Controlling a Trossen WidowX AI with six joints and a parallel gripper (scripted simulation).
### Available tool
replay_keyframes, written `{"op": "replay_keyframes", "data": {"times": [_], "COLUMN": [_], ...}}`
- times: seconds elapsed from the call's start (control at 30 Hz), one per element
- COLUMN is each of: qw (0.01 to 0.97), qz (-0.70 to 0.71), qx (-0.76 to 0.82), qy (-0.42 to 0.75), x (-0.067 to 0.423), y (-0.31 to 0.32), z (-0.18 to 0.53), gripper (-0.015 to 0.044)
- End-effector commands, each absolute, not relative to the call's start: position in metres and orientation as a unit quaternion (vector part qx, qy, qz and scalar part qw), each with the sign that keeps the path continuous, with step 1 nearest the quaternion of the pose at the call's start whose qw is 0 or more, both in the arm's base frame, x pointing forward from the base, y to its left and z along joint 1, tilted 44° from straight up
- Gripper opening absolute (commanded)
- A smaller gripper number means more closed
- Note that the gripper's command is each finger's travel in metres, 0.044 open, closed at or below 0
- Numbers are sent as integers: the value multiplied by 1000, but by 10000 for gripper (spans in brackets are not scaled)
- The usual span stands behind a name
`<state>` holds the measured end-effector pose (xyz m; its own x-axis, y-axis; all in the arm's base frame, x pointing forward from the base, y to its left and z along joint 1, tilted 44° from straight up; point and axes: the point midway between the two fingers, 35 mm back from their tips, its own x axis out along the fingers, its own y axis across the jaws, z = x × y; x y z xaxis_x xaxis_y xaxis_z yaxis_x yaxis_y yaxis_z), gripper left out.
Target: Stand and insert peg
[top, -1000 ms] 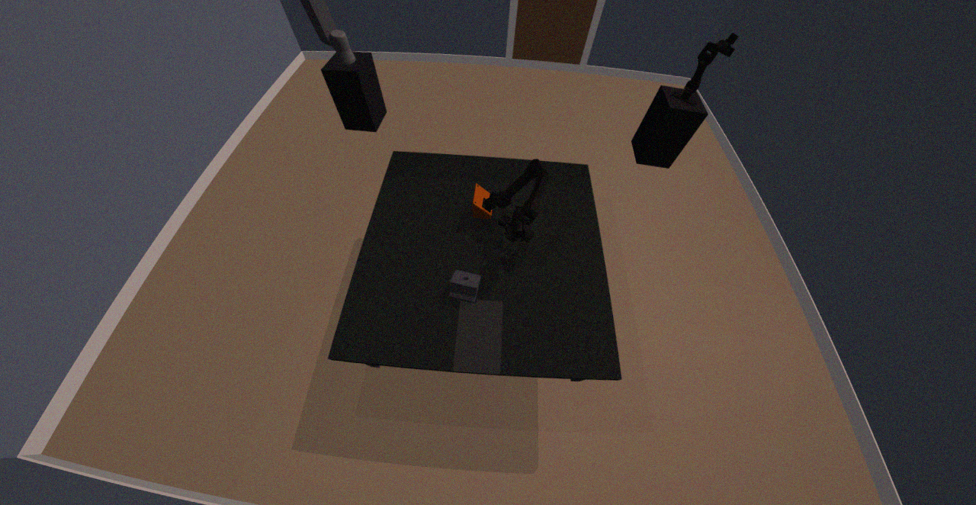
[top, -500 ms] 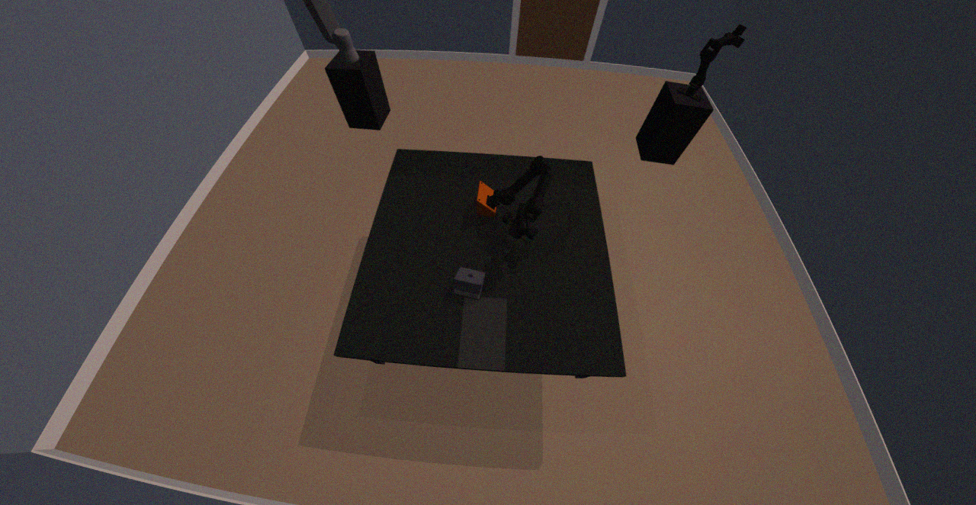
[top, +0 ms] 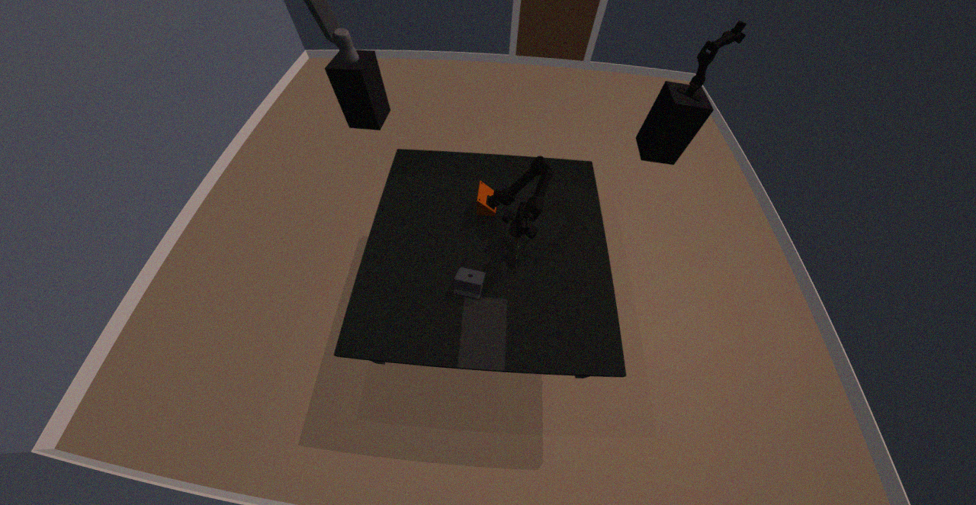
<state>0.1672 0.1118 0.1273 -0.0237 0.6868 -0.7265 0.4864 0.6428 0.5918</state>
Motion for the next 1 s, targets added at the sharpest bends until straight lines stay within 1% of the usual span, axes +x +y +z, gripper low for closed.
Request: {"op": "replay_keyframes", "data": {"times": [0.0, 0.67, 0.97], "qw": [565, 564, 563], "qz": [85, 92, 74], "qx": [413, 413, 432], "qy": [709, 709, 700], "x": [170, 173, 186], "y": [105, 62, 56], "z": [133, 177, 173], "gripper": [0, 0, 0]}}
